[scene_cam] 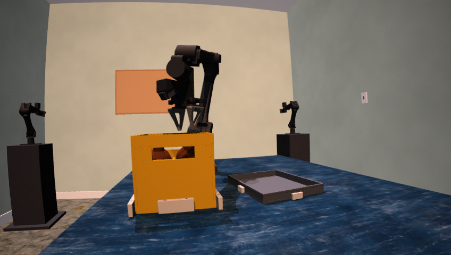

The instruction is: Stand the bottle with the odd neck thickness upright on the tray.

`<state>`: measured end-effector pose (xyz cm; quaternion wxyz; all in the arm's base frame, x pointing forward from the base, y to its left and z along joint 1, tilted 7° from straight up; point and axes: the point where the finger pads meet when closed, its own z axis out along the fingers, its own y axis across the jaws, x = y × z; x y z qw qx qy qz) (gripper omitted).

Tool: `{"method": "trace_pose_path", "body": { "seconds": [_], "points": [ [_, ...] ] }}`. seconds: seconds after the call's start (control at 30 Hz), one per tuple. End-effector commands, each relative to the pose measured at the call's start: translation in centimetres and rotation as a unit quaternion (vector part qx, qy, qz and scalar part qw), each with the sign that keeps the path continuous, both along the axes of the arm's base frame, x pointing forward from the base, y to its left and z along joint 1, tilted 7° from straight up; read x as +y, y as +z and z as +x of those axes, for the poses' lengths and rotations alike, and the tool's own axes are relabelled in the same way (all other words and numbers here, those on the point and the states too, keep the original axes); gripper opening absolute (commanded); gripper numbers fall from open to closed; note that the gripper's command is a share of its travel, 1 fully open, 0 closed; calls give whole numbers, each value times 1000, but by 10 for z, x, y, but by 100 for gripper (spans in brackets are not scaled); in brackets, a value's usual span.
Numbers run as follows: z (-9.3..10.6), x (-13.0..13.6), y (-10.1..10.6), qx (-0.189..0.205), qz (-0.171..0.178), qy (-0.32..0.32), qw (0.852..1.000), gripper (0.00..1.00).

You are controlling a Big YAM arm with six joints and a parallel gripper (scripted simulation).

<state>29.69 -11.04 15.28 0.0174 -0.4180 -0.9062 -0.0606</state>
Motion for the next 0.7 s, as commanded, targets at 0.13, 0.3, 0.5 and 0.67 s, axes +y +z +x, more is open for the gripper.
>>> {"method": "trace_pose_path", "body": {
  "seconds": [0.13,0.3,0.5,0.67],
  "points": [
    [7,-1,1,-6,-3,-1,1000,61],
    [7,-1,1,-6,-3,-1,1000,61],
    [7,-1,1,-6,-3,-1,1000,61],
    [6,0,-1,-4,-3,-1,1000,61]
  ]
}}
